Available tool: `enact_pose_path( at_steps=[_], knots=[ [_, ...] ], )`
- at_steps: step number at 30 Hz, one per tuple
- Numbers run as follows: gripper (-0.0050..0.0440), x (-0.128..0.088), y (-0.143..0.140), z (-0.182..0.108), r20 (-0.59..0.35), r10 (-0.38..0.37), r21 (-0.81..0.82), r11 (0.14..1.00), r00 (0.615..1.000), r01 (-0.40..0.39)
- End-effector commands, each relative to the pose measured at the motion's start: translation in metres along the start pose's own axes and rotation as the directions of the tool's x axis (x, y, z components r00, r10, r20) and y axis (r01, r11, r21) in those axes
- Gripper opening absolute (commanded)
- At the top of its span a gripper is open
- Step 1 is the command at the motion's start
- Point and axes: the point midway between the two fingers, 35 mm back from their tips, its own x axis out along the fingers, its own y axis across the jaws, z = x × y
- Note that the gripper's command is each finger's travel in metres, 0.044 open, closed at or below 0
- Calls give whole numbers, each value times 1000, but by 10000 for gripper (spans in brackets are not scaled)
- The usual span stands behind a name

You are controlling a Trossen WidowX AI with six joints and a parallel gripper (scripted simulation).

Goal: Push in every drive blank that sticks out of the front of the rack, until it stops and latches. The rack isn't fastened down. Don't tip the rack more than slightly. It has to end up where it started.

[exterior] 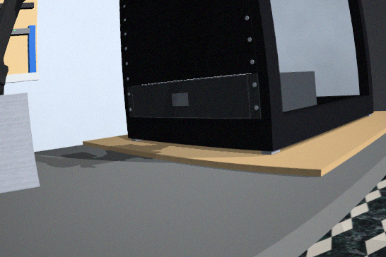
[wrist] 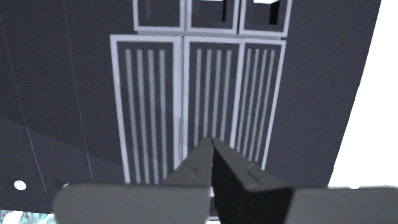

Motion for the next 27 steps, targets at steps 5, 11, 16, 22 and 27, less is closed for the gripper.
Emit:
enact_pose_path(
  at_steps=[5,11,16,22,27],
  knots=[
    [-50,2,-11,8,10,-14,-21,1000,1000,14],
    [-50,10,-11,8,10,-14,-21,1000,1000,14],
    [-50,11,-11,8,10,-14,-21,1000,1000,14],
    [-50,11,-11,8,10,-14,-21,1000,1000,14],
    [-50,11,-11,8,10,-14,-21,1000,1000,14]
  ],
)
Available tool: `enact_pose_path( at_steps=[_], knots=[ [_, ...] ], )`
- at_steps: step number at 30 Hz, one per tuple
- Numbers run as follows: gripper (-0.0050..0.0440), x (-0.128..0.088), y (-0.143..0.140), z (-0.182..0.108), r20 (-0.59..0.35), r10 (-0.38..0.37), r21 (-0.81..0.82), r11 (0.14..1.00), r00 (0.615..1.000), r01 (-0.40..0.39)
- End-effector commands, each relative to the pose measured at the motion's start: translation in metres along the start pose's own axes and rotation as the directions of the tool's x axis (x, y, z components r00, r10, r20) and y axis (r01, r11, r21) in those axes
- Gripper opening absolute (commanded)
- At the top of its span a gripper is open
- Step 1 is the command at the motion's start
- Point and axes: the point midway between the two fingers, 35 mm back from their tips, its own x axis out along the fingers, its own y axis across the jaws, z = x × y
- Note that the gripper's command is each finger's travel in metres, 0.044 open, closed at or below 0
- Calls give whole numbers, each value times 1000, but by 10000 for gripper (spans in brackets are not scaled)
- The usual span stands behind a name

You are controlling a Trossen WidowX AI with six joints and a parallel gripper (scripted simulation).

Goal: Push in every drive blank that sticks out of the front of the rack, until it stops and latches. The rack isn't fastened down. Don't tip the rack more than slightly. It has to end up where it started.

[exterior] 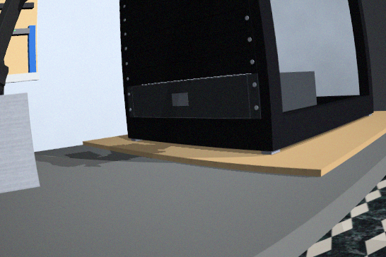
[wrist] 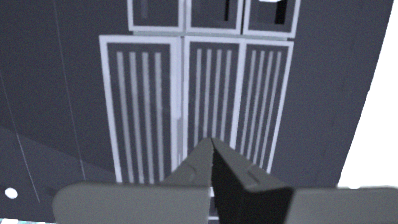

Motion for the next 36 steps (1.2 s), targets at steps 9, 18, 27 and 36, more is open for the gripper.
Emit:
enact_pose_path(
  at_steps=[9,18,27,36],
  knots=[
    [-50,1,-11,8,10,-14,-20,1000,1000,14],
    [-50,4,-11,8,10,-14,-20,1000,1000,14],
    [-50,4,-11,8,10,-14,-20,1000,1000,14],
    [-50,4,-11,8,10,-14,-20,1000,1000,14]
  ],
)
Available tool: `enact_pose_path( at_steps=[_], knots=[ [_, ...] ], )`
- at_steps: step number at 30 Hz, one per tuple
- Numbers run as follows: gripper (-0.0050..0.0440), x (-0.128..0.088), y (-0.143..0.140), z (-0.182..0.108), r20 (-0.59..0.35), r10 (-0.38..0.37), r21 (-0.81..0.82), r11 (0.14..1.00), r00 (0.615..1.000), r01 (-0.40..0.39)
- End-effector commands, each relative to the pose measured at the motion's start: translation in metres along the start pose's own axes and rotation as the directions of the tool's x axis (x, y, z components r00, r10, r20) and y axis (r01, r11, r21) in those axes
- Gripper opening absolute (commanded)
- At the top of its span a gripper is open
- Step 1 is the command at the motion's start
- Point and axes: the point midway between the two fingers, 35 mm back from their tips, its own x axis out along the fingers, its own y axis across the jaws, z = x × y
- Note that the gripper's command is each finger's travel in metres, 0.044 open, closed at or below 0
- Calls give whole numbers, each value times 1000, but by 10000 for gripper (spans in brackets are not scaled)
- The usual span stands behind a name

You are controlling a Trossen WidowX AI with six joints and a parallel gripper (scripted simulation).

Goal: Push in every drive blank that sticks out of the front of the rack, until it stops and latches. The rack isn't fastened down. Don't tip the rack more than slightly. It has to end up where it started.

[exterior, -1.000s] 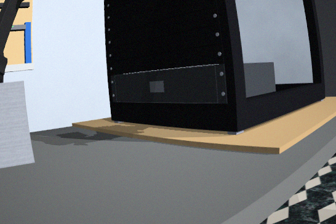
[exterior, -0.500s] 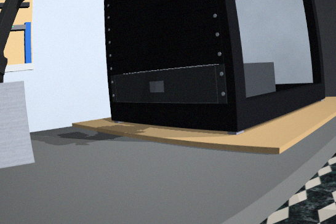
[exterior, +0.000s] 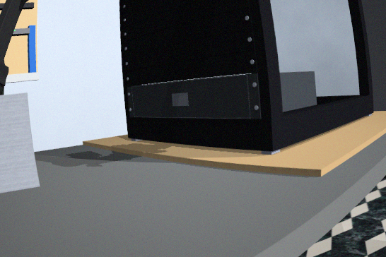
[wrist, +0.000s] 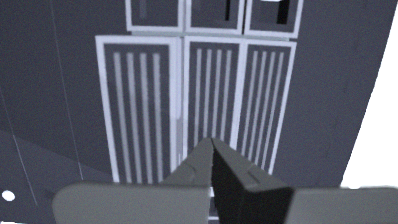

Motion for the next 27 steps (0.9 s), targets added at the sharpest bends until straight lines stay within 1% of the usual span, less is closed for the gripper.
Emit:
enact_pose_path(
  at_steps=[1,27],
  knots=[
    [-50,1,-11,8,10,-14,-19,1000,1000,14],
    [-50,4,-11,8,10,-14,-19,1000,1000,14]
  ],
)
